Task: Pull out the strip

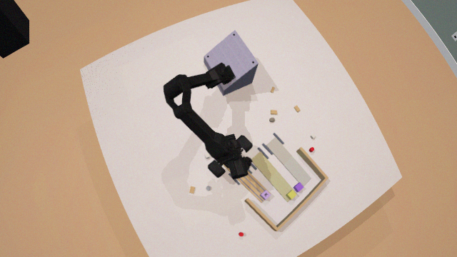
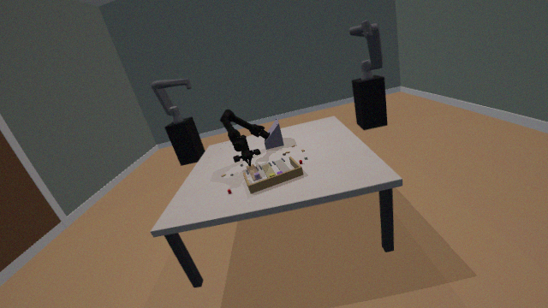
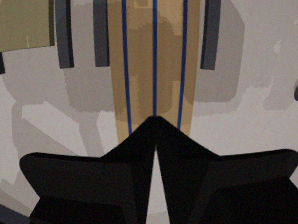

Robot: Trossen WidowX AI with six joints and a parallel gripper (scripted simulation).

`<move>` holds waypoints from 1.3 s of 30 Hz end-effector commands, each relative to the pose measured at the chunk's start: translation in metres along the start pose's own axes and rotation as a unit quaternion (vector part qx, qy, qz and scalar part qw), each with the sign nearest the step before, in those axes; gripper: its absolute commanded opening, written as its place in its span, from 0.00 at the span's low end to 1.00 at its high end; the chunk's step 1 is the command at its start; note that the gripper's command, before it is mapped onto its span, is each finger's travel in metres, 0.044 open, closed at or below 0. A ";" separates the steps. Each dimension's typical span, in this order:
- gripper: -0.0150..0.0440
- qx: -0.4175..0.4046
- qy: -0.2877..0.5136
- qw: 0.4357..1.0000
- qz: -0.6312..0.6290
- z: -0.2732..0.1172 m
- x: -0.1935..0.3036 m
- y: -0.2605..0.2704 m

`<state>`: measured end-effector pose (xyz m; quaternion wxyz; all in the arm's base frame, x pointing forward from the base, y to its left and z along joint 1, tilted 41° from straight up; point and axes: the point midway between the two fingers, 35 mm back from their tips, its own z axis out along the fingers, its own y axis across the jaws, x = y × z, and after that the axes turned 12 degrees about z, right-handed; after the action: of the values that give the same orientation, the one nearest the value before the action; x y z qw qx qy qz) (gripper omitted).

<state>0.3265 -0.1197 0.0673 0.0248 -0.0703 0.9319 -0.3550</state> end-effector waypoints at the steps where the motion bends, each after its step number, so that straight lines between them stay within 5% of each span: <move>1: 0.25 -0.001 0.014 1.000 -0.003 0.006 0.015 -0.001; 39: 0.25 0.000 0.015 1.000 -0.004 0.004 0.069 -0.011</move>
<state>0.2739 -0.1353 0.0758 0.0254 -0.0715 0.9317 -0.3553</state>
